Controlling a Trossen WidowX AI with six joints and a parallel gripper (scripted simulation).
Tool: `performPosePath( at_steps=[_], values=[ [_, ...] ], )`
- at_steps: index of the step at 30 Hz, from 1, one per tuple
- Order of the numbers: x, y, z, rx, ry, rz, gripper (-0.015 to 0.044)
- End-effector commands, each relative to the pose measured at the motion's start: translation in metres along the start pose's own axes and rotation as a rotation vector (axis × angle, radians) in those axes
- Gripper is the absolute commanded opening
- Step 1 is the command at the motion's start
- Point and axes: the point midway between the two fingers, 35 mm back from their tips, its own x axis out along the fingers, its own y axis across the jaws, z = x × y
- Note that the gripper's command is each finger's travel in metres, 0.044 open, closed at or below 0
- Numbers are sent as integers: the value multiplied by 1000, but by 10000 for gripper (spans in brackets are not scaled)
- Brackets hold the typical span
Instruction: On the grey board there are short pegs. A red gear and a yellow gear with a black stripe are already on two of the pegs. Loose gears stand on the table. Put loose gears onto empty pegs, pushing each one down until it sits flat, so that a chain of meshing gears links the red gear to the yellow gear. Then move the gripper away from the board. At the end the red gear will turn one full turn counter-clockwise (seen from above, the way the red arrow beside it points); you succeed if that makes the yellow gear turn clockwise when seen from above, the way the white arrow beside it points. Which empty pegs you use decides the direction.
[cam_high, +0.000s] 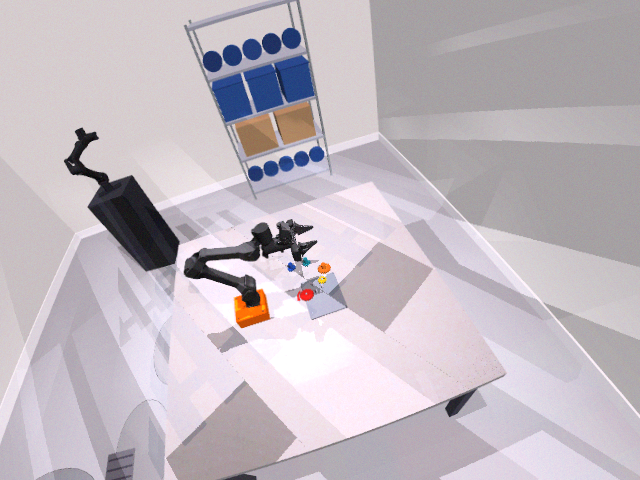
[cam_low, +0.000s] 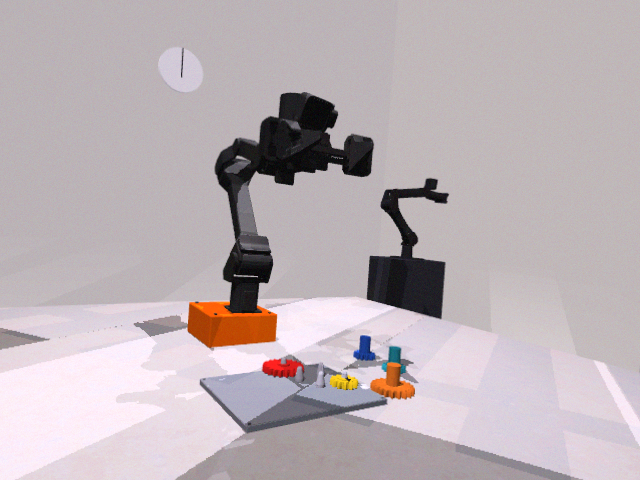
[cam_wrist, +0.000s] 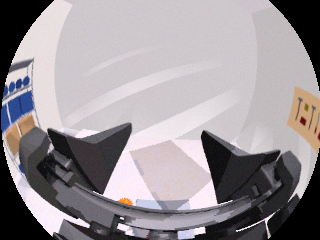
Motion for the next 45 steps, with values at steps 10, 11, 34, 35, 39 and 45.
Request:
performPosePath(
  at_steps=[10,11,34,35,39,45],
  values=[
    [34,82,-111,-256,582,281,440],
    [33,92,-125,-295,650,322,440],
    [-49,182,-266,-822,1382,857,440],
    [-49,182,-266,-822,1382,857,440],
    [-49,182,-269,-822,1382,857,440],
    [-49,182,-278,-822,1382,857,440]
  ],
)
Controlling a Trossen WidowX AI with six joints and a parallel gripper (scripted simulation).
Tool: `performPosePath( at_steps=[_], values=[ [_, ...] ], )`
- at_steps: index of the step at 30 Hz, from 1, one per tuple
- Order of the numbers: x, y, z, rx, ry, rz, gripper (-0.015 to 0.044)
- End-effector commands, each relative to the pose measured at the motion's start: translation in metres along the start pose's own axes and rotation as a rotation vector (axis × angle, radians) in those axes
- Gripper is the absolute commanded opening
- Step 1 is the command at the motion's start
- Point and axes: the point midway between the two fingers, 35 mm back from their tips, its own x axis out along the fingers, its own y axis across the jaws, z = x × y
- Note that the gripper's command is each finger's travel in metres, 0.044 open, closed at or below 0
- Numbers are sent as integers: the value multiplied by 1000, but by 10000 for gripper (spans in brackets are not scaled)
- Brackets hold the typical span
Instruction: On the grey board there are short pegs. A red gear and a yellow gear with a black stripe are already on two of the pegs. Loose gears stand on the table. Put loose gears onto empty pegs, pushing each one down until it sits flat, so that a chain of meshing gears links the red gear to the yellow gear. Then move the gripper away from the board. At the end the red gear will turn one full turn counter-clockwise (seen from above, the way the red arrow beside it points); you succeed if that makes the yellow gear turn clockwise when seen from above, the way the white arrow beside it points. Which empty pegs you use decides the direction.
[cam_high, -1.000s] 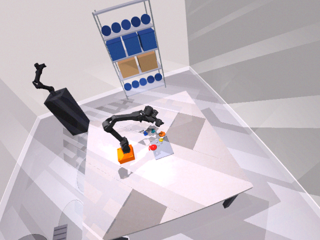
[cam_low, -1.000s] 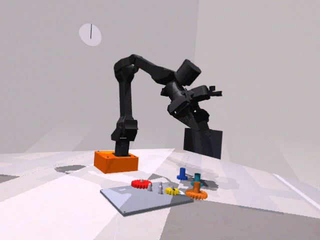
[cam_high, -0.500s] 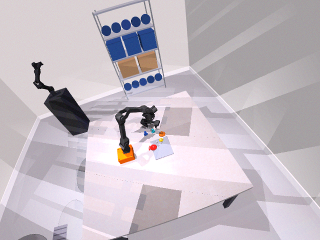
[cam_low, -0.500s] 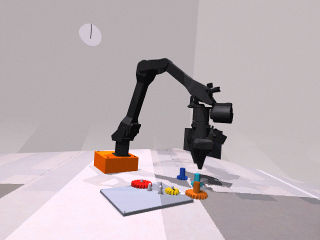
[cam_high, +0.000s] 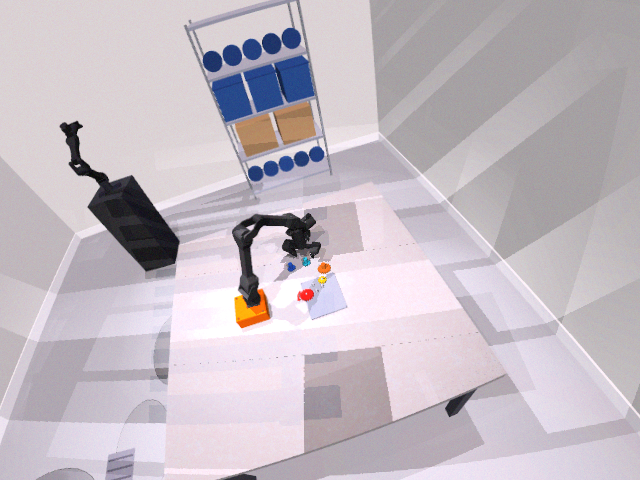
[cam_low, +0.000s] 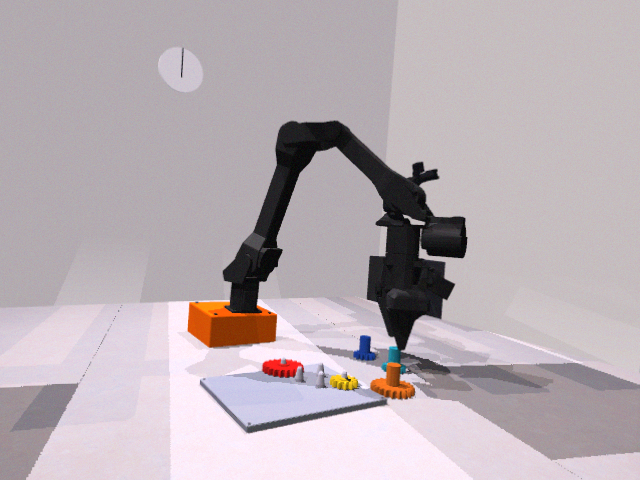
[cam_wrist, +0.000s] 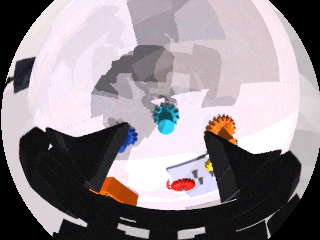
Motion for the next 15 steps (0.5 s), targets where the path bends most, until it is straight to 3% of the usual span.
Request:
performPosePath(
  at_steps=[1,13,15],
  values=[
    [7,1,-1,-4,3,4,440],
    [21,1,-1,-4,3,4,440],
    [21,1,-1,-4,3,4,387]
  ],
)
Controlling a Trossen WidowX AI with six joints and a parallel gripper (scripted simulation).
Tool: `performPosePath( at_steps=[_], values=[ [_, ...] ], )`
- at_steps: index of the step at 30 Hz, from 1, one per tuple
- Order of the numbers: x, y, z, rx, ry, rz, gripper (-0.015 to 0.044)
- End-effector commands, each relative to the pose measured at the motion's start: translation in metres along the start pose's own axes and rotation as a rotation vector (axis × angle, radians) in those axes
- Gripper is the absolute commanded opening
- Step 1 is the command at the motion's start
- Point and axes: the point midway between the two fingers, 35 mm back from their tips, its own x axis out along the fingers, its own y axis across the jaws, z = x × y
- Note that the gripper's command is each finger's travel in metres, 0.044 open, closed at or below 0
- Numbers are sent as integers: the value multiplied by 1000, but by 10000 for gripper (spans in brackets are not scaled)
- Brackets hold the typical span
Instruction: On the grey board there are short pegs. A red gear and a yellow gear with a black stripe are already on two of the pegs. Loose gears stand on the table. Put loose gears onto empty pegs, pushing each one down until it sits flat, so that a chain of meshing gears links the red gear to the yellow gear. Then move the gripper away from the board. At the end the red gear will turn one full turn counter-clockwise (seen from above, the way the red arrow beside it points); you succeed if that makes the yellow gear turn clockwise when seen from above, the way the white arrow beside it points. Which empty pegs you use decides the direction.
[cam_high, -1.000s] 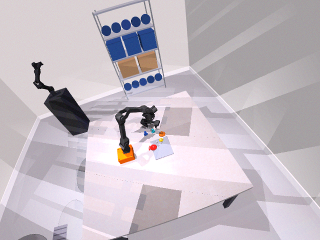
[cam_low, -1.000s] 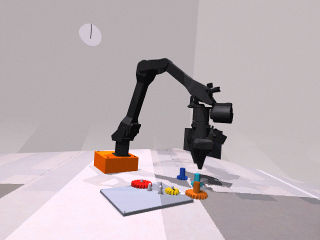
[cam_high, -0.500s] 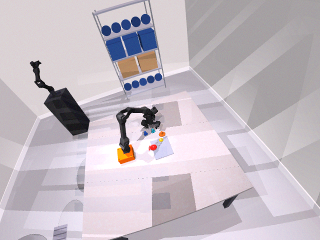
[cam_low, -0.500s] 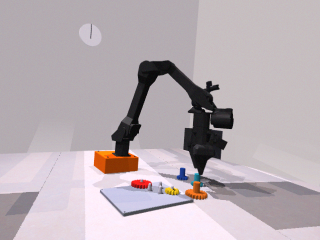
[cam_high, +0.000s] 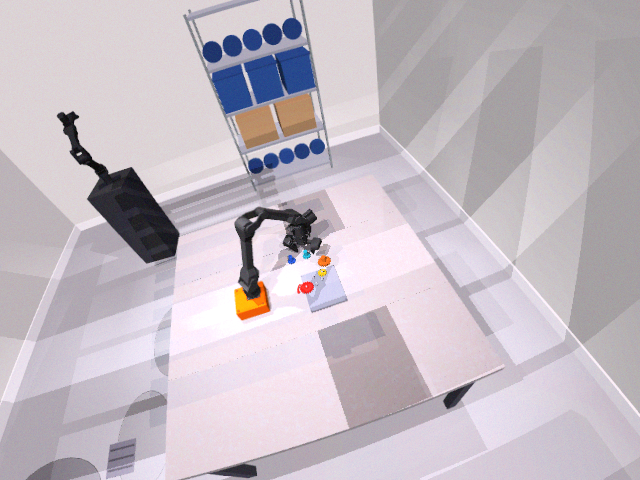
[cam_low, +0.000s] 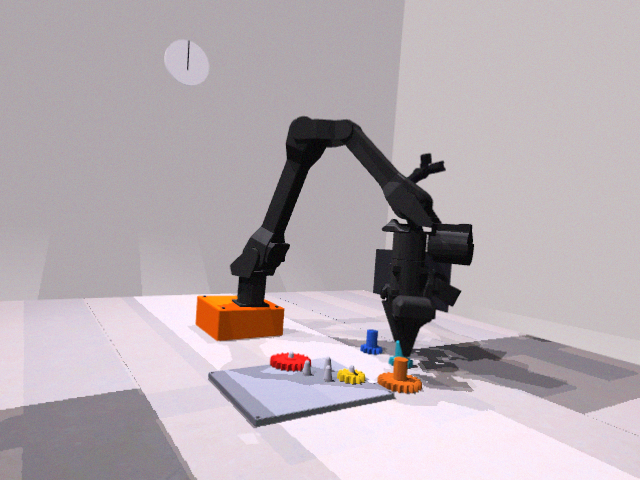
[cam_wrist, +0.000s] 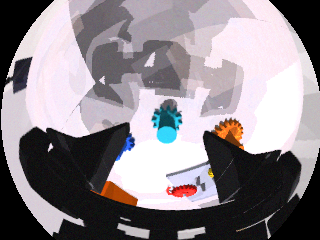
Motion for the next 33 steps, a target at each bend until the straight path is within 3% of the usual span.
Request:
performPosePath(
  at_steps=[1,12,21,33],
  values=[
    [1,0,0,-3,-2,1,361],
    [1,0,0,-3,-2,1,72],
    [1,0,0,-3,-2,1,0],
    [-18,1,10,-54,-17,7,0]
  ],
)
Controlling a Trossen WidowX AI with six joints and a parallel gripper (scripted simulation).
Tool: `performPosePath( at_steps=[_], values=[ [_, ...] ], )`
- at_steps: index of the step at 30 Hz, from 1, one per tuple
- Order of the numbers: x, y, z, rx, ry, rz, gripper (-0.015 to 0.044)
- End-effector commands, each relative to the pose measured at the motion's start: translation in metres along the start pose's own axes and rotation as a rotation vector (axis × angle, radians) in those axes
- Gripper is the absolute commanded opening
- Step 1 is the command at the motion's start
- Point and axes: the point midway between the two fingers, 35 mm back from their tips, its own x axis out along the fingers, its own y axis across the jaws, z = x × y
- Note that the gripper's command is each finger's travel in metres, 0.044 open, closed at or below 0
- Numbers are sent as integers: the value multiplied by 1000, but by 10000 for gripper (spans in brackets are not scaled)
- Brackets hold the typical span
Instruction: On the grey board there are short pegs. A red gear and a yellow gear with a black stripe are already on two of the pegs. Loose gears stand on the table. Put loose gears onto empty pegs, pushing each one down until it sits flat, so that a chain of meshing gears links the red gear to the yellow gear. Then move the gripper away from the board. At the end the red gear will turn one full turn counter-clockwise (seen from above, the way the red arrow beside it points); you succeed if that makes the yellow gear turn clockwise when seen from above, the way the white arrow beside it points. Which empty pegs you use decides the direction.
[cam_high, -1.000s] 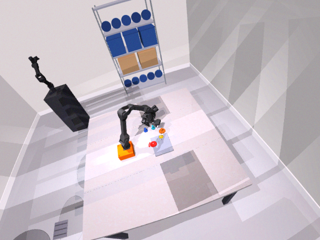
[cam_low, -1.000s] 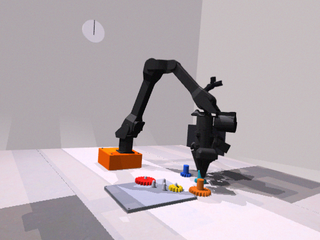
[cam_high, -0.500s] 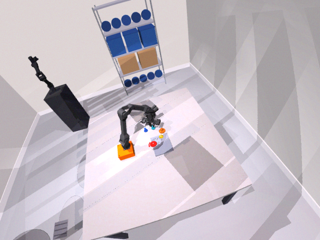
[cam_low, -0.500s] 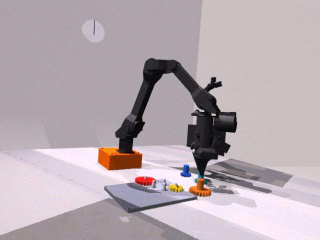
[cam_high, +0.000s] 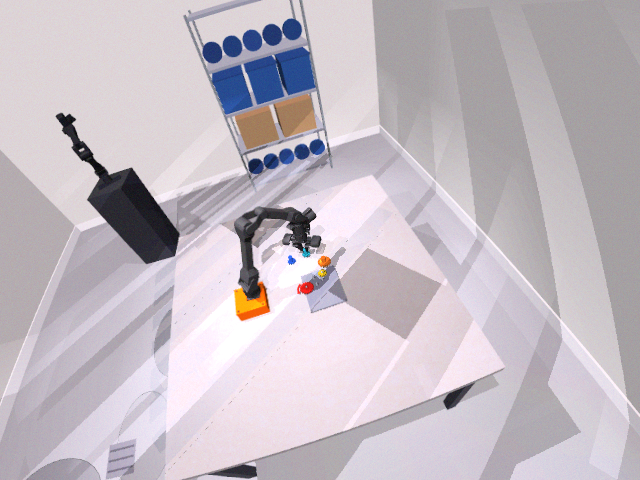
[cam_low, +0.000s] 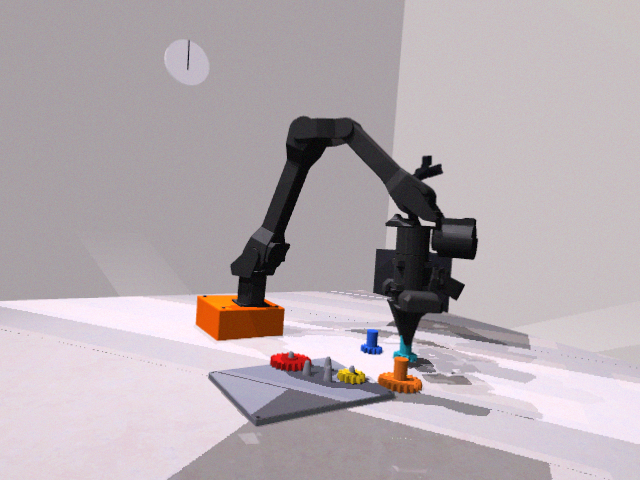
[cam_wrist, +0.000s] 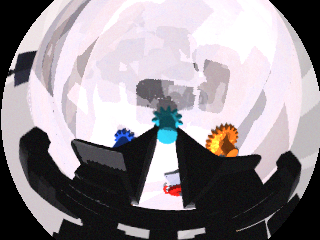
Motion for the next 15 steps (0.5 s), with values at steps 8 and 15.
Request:
performPosePath(
  at_steps=[8,15],
  values=[
    [-29,-3,5,4,-6,-3,0],
    [-47,-4,6,11,-4,-4,0]
  ],
)
